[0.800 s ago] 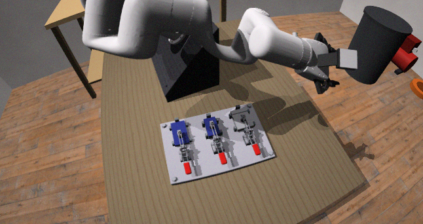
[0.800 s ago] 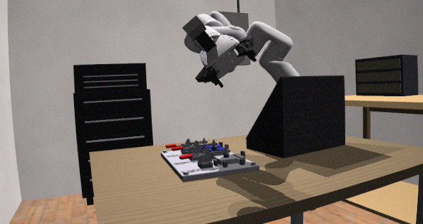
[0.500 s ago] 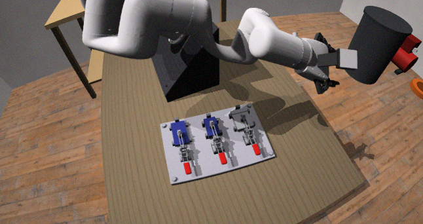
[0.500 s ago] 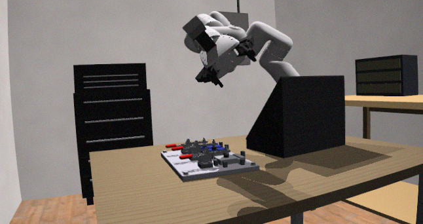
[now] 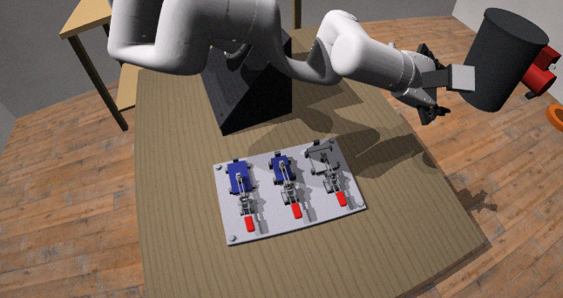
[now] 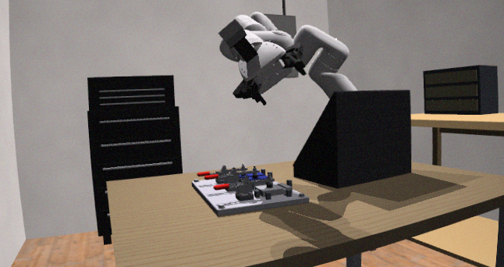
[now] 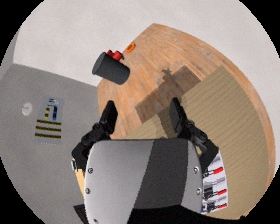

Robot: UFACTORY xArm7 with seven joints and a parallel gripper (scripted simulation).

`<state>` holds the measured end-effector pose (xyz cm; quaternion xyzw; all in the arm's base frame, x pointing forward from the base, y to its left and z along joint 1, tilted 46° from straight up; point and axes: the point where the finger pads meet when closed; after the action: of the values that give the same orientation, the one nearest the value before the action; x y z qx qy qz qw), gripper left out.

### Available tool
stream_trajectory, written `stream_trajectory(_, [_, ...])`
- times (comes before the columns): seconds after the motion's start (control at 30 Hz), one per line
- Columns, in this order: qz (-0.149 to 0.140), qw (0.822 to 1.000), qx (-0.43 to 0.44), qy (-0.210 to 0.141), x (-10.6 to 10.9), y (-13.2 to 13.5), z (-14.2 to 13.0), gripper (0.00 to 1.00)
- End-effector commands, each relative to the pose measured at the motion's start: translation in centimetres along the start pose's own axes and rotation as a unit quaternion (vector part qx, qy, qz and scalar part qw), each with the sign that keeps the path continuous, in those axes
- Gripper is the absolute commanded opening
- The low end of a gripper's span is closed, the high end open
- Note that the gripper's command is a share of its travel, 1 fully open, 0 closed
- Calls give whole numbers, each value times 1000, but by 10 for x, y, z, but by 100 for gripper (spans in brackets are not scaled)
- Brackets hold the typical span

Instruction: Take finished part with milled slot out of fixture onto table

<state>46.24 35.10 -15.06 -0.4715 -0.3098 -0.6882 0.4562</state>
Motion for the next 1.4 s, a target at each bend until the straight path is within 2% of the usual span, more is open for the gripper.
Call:
stream_trajectory(0.0, [-2,997,45,-69,17,-3,-11,100])
stream_trajectory(0.1, [-2,996,50,-77,18,-3,-13,100])
stream_trajectory(0.13, [-3,993,63,-100,24,-3,-17,100])
stream_trajectory(0.37, [-3,986,88,-141,33,-5,-26,100])
stream_trajectory(0.4, [-4,981,101,-163,38,-5,-30,100])
stream_trajectory(0.5, [-5,978,110,-178,42,-5,-33,100])
stream_trajectory(0.6, [-6,968,132,-214,51,-6,-41,100])
stream_trajectory(0.67, [-6,967,134,-218,52,-6,-42,100])
stream_trajectory(0.7, [-6,959,148,-241,57,-7,-47,100])
stream_trajectory(0.8, [-7,950,164,-267,63,-7,-52,100])
stream_trajectory(0.87, [-7,950,164,-267,63,-7,-52,100])
stream_trajectory(0.9, [-7,938,181,-295,69,-8,-59,100])
stream_trajectory(1.1, [-10,913,212,-348,83,-8,-70,100])
stream_trajectory(1.37, [-13,869,255,-423,103,-9,-87,100])
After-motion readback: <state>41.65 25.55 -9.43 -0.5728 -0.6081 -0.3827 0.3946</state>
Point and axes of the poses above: the point where the finger pads meet when closed, its own x axis back along the fingers, its own y axis across the jaws, z = x × y, and after that the axes turned 14 degrees about x, right-handed
